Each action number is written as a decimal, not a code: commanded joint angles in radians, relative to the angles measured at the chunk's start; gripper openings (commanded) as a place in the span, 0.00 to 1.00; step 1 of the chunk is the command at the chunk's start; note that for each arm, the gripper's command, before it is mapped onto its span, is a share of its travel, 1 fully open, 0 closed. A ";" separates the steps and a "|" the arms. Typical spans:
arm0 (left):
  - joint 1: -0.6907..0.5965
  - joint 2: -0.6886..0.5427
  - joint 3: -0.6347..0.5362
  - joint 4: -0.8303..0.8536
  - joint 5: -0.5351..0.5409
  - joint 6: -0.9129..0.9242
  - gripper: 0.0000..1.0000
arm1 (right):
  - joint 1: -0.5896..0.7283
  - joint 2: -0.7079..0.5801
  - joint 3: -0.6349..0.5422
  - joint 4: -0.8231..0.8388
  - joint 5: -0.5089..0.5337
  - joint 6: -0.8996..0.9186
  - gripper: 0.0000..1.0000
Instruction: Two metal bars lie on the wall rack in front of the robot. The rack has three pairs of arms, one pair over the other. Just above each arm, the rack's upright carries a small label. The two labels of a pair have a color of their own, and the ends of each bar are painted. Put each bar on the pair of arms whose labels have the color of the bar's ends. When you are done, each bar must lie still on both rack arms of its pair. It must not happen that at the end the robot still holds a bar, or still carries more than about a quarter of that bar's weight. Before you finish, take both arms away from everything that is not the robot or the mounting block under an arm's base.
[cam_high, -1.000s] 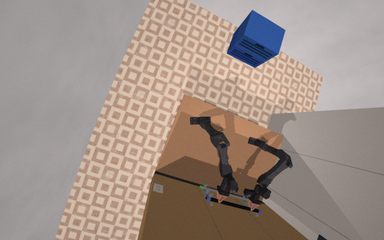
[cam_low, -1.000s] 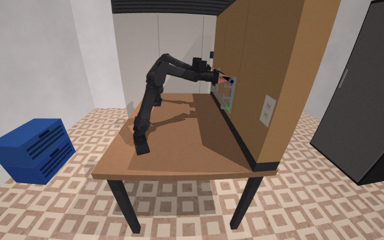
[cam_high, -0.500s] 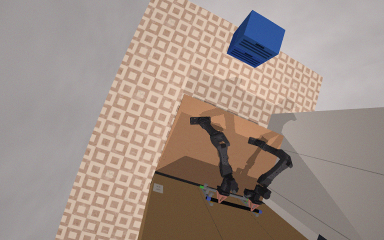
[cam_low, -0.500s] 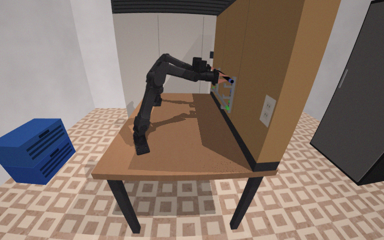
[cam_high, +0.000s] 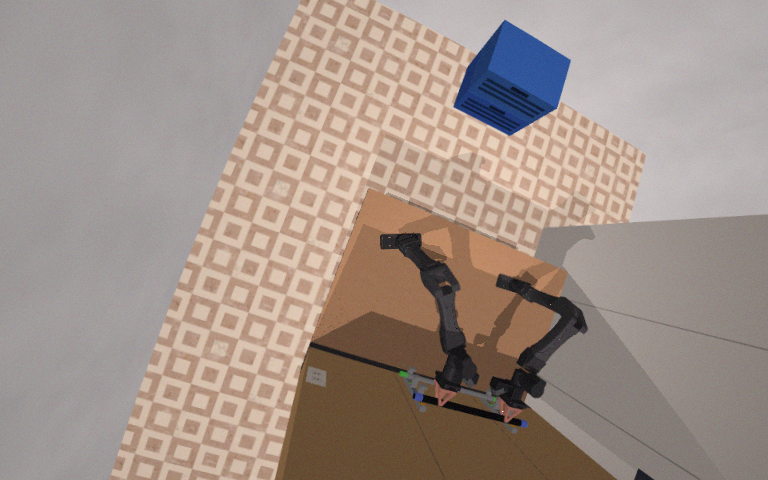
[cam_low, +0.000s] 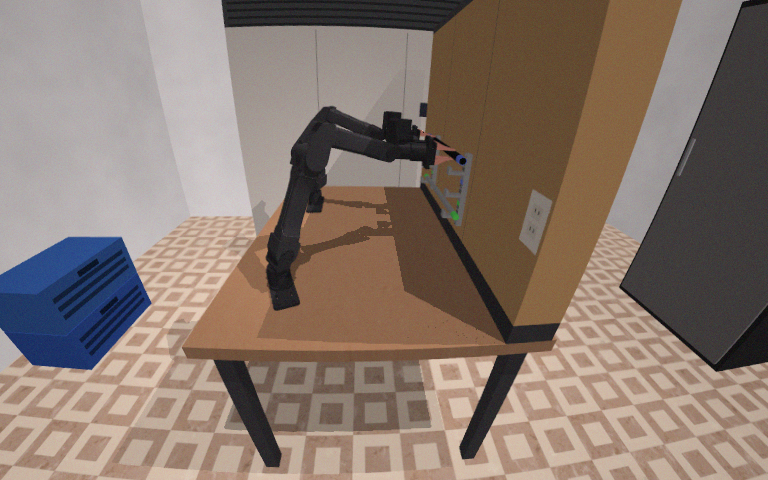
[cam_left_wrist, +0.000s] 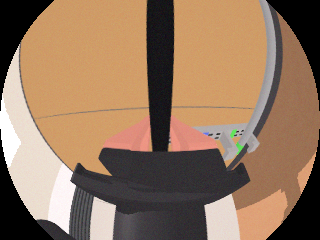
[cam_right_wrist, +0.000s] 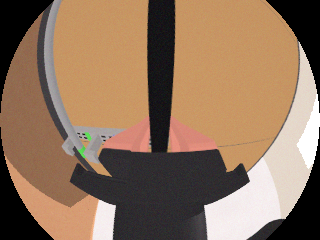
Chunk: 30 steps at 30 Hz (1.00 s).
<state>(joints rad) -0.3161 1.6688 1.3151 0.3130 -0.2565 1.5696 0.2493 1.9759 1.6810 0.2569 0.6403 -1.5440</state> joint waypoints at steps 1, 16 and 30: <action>0.002 -0.042 -0.003 0.003 0.001 0.001 0.00 | 0.008 -0.034 -0.010 0.012 0.013 -0.024 0.00; -0.007 -0.088 -0.090 0.042 -0.009 0.000 0.00 | 0.027 -0.073 -0.098 0.059 0.032 -0.023 0.00; -0.015 -0.129 -0.118 0.030 -0.017 0.000 0.00 | 0.043 -0.107 -0.122 0.050 0.048 -0.024 0.00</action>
<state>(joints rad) -0.3218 1.5795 1.1999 0.3286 -0.2558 1.5665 0.2855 1.9083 1.5669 0.2947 0.6685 -1.5379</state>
